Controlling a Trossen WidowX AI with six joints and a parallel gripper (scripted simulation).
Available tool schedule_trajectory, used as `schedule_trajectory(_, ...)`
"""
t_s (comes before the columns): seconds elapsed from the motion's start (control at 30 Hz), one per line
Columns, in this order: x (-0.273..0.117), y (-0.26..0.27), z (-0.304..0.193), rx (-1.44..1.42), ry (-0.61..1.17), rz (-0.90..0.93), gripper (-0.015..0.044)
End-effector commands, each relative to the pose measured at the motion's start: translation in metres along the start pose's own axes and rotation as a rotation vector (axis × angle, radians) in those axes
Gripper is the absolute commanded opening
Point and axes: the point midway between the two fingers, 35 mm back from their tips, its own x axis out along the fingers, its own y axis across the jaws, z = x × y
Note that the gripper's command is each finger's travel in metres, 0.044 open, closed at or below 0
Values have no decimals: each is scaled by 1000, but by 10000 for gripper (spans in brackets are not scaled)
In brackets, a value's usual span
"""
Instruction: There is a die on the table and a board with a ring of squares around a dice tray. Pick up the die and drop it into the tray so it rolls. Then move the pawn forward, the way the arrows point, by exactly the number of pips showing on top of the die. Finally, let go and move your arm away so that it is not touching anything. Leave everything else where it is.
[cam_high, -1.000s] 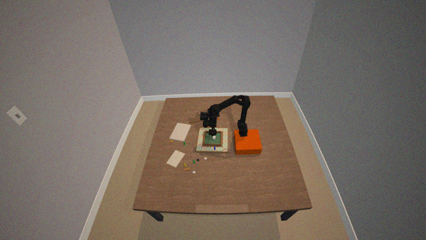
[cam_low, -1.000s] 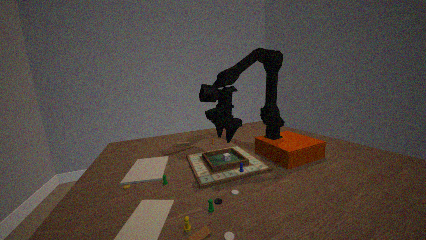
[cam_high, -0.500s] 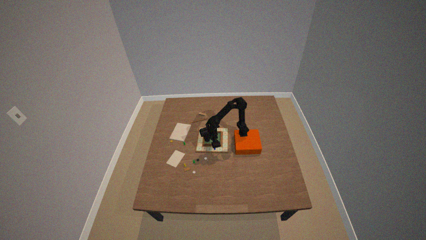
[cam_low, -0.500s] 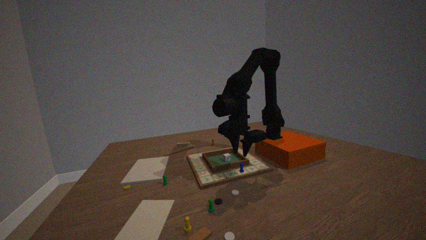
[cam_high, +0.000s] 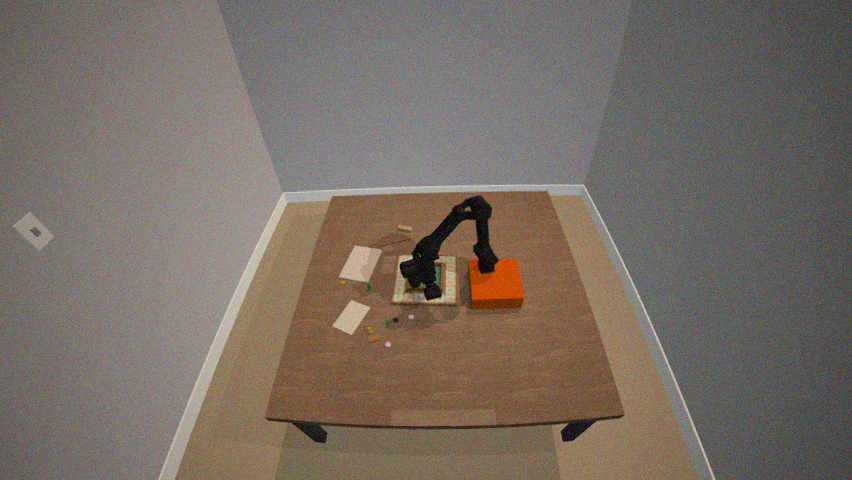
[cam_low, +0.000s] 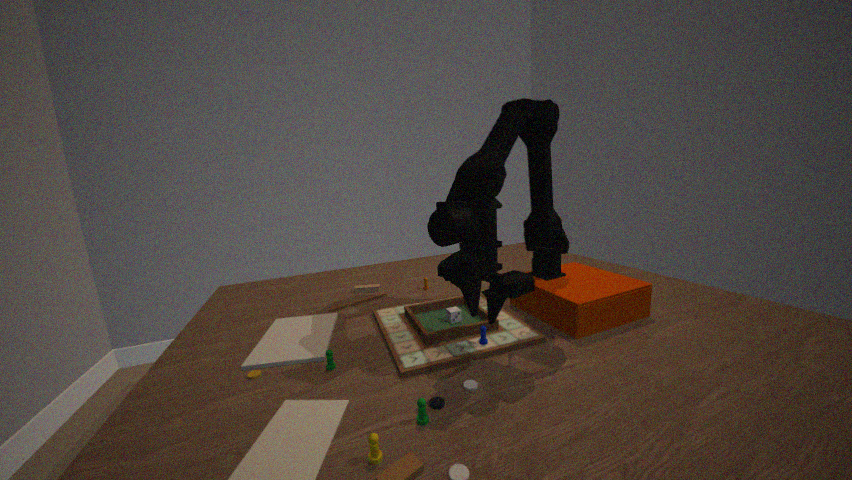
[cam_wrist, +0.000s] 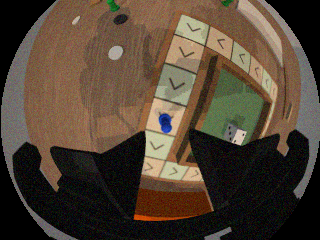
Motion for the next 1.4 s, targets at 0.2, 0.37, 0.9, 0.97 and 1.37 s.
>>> schedule_trajectory(0.2, 18, 0, 0, 3, 0, -5, 200)
schedule_trajectory(0.37, 25, -1, 0, 3, 0, -5, 200)
schedule_trajectory(0.9, 39, -1, -1, 3, 1, -5, 43)
schedule_trajectory(0.97, 39, -1, -1, 3, 1, -5, 29)
schedule_trajectory(1.37, 30, 0, 1, 3, 0, -5, 0)
